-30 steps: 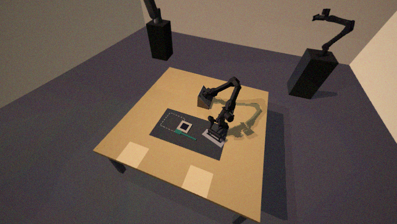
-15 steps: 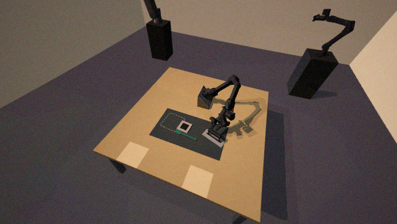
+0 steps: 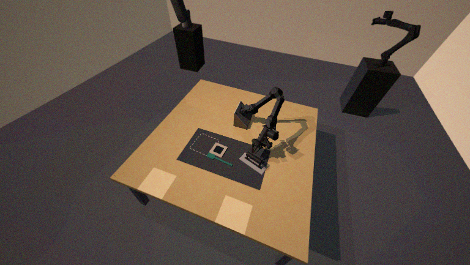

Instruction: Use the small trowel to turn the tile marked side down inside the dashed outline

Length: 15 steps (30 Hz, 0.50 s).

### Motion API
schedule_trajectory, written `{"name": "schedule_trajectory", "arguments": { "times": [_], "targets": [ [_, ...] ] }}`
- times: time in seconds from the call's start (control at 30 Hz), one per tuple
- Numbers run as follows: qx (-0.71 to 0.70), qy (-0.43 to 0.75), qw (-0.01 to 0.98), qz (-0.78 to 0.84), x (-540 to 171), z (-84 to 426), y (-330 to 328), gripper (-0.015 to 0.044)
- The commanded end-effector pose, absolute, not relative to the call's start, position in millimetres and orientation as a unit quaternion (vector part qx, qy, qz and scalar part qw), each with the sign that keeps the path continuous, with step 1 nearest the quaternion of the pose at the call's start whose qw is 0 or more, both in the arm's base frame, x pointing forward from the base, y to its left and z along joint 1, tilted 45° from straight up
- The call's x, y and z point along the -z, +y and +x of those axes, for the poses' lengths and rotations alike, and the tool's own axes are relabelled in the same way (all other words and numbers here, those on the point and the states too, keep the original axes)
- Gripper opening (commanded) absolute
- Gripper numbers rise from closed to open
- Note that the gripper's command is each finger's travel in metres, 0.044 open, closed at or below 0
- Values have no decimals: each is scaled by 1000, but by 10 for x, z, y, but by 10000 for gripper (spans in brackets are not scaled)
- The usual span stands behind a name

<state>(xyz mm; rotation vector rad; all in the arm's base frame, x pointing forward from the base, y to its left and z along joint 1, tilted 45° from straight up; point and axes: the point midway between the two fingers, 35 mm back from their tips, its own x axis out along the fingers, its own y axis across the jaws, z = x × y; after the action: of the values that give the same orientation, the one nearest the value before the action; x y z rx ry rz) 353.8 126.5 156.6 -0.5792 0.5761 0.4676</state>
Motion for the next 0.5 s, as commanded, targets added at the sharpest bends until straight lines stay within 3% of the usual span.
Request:
{"name": "schedule_trajectory", "arguments": {
  "times": [0.0,0.47],
  "targets": [
    [-227,273,888,-293,-1548,3522,1269,300],
    [-226,273,888,-293,-1442,3682,1322,300]
  ]
}}
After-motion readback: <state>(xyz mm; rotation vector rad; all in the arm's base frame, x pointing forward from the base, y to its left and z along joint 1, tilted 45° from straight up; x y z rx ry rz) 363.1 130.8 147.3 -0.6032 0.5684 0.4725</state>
